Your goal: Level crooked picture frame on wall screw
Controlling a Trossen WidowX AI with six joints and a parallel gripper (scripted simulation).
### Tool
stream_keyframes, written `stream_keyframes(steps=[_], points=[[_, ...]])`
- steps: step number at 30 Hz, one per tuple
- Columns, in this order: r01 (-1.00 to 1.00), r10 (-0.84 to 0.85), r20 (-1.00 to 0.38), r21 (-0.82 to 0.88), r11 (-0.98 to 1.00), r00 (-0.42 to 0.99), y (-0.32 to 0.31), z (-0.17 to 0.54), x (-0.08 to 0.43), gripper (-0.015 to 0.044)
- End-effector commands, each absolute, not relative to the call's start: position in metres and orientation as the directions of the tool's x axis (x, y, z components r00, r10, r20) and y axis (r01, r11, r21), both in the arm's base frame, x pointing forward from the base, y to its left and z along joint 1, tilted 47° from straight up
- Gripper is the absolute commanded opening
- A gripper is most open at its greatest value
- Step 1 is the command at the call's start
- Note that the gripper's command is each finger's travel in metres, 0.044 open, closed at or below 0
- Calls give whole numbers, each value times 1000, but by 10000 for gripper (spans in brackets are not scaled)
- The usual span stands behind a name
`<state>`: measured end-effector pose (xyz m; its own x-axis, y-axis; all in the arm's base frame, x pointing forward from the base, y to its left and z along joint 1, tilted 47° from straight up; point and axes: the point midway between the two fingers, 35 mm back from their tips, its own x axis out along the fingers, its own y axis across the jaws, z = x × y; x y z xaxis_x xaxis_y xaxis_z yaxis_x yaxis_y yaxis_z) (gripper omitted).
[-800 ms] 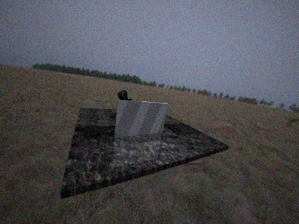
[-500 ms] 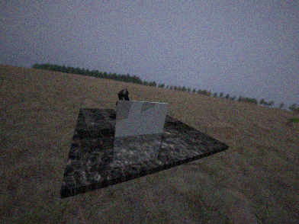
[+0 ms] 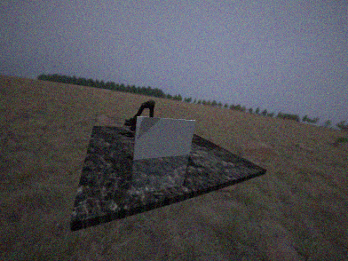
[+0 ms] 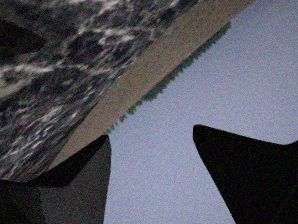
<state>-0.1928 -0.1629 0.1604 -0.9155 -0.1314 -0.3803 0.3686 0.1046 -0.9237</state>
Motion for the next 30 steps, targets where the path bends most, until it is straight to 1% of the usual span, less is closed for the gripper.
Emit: stream_keyframes(steps=[1,4,7,11,15,19,23,27,30], points=[[392,-336,-350,-918,-65,-874,-199,188,-164,260],[449,-481,-325,-878,-167,-814,-221,207,-138,260],[497,-571,-311,-844,-202,-760,-231,214,-116,260],[607,-733,-290,-767,-206,-615,-244,221,-68,260],[726,-856,-268,-668,-165,-442,-246,225,-20,260],[836,-938,-246,-544,-74,-243,-239,227,27,260],[914,-975,-222,-401,65,-28,-224,229,71,260],[940,-962,-198,-246,236,190,-201,231,111,260],[920,-920,-178,-125,372,348,-179,231,137,260]])
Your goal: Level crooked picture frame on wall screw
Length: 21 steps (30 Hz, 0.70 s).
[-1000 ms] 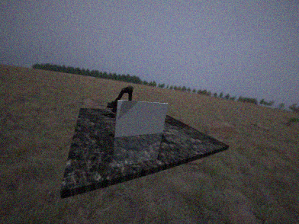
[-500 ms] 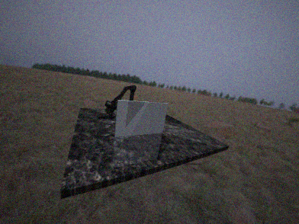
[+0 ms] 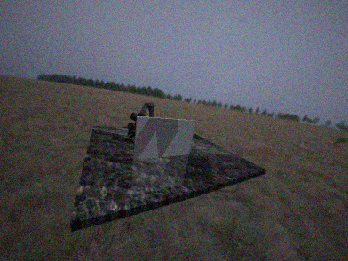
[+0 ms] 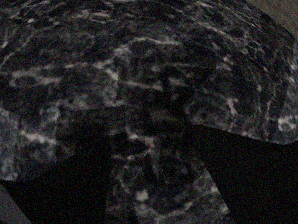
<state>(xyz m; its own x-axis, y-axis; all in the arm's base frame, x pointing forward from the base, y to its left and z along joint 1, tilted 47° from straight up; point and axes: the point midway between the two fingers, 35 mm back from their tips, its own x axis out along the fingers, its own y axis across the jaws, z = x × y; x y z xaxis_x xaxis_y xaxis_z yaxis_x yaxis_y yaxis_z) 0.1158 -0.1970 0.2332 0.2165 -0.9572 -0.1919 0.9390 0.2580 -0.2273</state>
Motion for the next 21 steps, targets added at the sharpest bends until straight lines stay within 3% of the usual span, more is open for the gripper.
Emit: stream_keyframes(steps=[1,12,21], points=[[905,-901,-172,-84,417,399,-171,232,144,260],[513,-517,-95,361,779,851,-67,233,199,260],[57,-53,-26,673,738,998,25,233,198,260]])
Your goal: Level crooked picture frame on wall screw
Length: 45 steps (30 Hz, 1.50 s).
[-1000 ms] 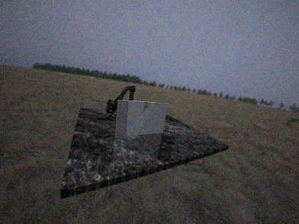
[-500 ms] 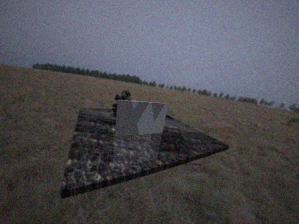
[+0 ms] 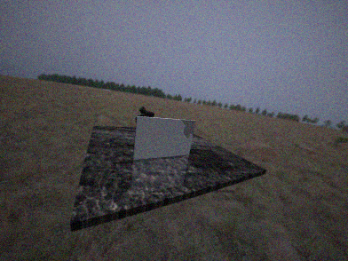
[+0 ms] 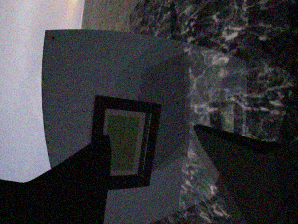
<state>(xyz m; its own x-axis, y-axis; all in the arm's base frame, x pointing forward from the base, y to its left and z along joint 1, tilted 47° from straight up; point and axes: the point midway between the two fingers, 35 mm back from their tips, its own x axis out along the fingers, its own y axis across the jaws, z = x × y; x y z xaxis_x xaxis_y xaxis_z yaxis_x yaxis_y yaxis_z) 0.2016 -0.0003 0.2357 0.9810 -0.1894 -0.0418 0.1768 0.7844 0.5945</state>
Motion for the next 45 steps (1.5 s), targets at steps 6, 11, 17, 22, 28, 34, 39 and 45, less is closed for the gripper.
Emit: stream_keyframes(steps=[6,11,17,22,28,34,39,45], points=[[-124,190,11,795,594,982,67,233,183,260],[-124,190,11,795,594,982,67,233,183,260],[-124,190,11,795,594,982,67,233,183,260],[-124,190,11,795,594,982,67,233,183,260],[-124,190,11,795,594,982,67,233,183,260],[-124,190,11,795,594,982,67,233,183,260],[-124,190,11,795,594,982,67,233,183,260],[-124,190,11,795,594,982,67,233,183,260]])
